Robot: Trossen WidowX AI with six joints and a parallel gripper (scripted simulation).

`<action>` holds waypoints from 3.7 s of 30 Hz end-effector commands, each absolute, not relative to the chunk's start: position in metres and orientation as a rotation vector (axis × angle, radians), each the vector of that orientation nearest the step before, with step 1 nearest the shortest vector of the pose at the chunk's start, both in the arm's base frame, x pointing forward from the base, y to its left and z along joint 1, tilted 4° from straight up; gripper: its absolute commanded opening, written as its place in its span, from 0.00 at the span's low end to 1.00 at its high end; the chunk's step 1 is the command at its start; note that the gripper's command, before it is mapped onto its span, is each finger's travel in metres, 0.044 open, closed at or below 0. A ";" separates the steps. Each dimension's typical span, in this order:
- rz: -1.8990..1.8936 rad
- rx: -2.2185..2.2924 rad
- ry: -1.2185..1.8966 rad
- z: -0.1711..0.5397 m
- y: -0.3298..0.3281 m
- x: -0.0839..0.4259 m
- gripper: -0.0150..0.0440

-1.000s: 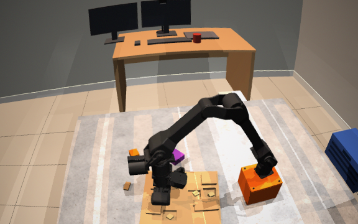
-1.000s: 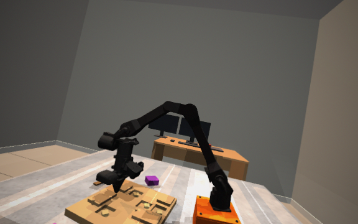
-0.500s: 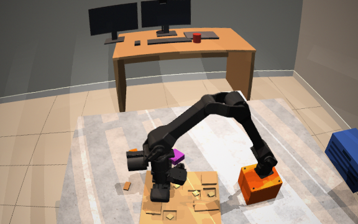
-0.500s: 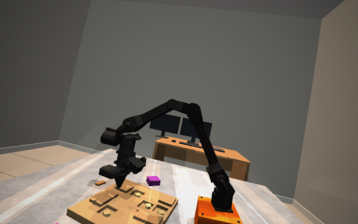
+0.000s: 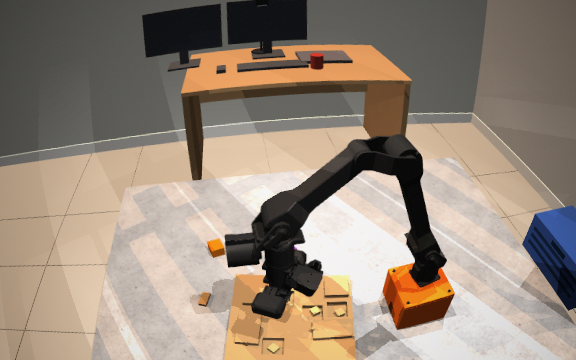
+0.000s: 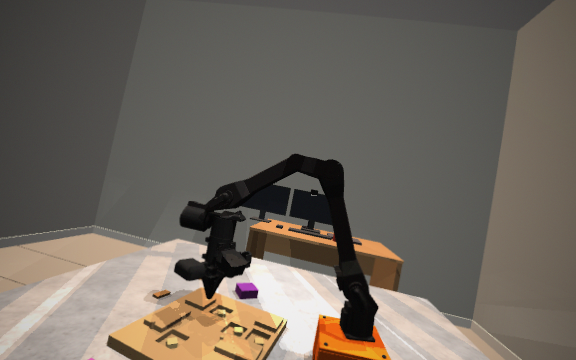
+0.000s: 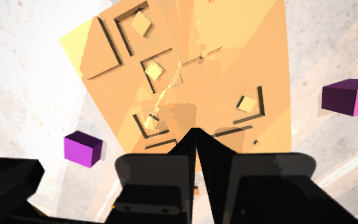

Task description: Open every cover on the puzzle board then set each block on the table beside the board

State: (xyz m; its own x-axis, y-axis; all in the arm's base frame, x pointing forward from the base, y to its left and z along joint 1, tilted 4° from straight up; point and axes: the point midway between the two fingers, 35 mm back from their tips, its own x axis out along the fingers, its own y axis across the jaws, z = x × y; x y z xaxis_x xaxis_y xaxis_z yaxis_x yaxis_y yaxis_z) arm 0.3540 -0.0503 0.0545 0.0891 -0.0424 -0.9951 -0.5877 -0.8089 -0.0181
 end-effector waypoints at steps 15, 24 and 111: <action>1.412 -1.567 0.986 0.049 -0.031 0.256 0.25; 1.251 -1.394 1.110 0.038 -0.026 0.214 0.25; 1.235 -1.378 1.122 -0.026 -0.044 0.222 0.25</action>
